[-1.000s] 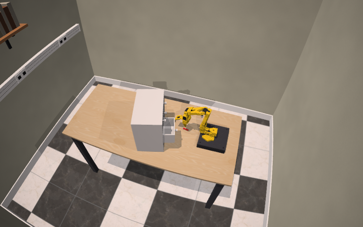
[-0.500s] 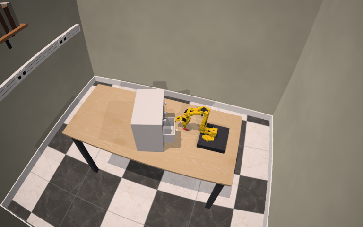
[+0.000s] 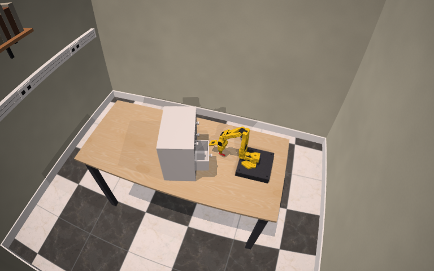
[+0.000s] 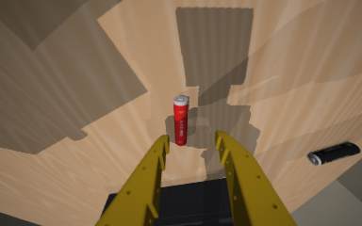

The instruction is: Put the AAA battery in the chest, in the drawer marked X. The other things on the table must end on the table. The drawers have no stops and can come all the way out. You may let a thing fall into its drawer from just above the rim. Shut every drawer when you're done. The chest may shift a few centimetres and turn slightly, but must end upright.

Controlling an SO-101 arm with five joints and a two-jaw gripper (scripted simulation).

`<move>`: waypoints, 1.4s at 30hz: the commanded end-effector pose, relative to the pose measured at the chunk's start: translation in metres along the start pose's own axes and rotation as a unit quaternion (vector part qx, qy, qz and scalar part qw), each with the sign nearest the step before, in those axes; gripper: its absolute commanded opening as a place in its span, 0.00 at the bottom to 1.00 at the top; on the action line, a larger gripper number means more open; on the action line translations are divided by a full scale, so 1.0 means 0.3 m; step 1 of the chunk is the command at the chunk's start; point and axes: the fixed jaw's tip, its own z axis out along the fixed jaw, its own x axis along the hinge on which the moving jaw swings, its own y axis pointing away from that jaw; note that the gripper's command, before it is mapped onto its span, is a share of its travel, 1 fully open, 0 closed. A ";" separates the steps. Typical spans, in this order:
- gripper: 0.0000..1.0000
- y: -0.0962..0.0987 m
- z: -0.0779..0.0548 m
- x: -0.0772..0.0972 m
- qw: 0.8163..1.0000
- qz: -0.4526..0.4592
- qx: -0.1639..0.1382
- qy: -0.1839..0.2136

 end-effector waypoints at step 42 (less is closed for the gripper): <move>0.19 0.002 0.067 0.013 1.000 0.003 -0.001 0.004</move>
